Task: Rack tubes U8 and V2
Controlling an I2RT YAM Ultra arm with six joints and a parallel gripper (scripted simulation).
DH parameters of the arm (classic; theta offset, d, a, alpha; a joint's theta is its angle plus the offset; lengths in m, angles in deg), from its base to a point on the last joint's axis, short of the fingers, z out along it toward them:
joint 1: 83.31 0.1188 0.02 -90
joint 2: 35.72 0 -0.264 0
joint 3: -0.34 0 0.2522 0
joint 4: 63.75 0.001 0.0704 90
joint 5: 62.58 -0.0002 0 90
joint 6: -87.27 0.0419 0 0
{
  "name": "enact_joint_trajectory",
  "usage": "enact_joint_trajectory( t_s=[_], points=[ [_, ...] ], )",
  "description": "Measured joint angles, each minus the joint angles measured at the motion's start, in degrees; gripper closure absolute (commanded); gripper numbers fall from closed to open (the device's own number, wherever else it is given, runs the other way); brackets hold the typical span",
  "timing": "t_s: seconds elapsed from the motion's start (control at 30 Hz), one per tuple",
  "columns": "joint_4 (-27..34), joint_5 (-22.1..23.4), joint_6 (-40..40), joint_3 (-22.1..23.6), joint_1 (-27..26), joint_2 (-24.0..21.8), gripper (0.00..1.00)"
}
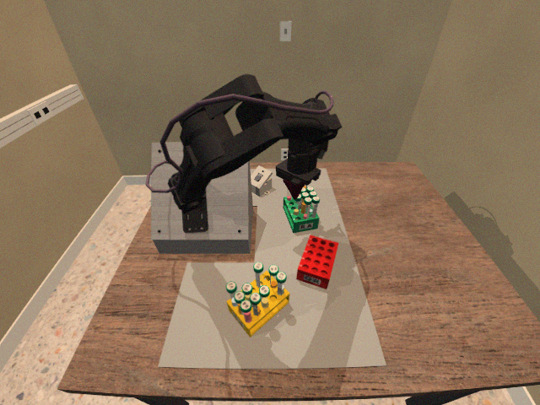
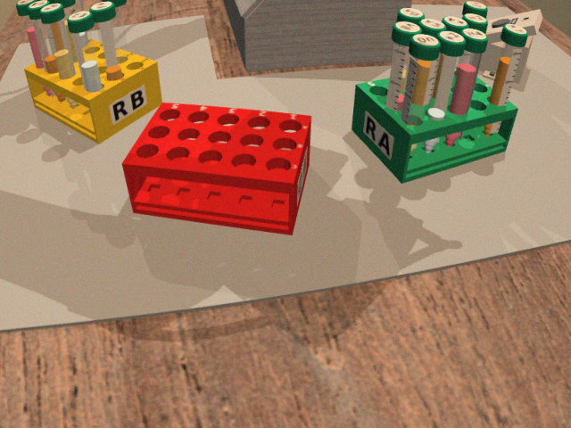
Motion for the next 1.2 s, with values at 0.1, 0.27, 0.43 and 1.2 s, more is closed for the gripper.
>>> enact_joint_trajectory(
  t_s=[0.1,0.27,0.43,1.2],
  points=[
    [-0.2,0.3,1.1,-0.9,0.8,1.6,1.0],
    [-0.2,0.7,2.1,-1.1,1.4,2.2,1.0],
    [-0.2,0.8,2.4,-1.1,1.4,2.2,1.0],
    [-0.2,0.8,2.6,-1.1,1.4,2.2,1.0]
  ],
)
